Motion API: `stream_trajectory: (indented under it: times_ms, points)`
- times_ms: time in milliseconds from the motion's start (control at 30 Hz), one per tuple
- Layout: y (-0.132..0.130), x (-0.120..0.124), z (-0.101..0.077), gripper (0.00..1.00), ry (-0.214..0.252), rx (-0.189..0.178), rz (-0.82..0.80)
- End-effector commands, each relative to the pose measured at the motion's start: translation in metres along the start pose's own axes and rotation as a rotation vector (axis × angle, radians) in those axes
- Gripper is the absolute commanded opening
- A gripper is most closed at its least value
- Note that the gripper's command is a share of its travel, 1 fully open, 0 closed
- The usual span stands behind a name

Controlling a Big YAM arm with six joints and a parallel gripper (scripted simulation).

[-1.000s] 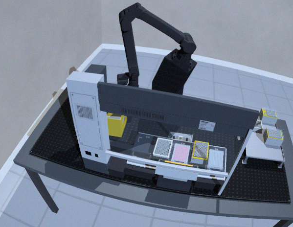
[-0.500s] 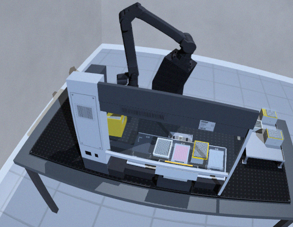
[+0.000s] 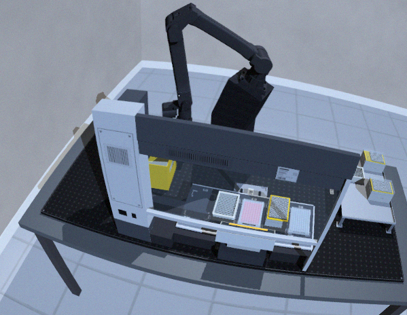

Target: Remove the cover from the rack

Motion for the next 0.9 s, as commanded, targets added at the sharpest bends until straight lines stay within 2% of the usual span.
stream_trajectory:
  times_ms: [0,867]
  points:
    - [-0.0193,-0.0053,-0.0077,0.0,-0.013,0.038,-0.005]
    - [-0.0276,-0.0065,-0.0086,0.0,-0.014,0.041,-0.006]
Point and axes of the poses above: the point where the finger pads meet when closed, its own z axis out along the fingers, its own y axis across the jaws, x = y × z, the point moved 3 cm from there along -z, back along the fingers, and after that the axes turned 6 degrees about z, right-handed, at the moved point
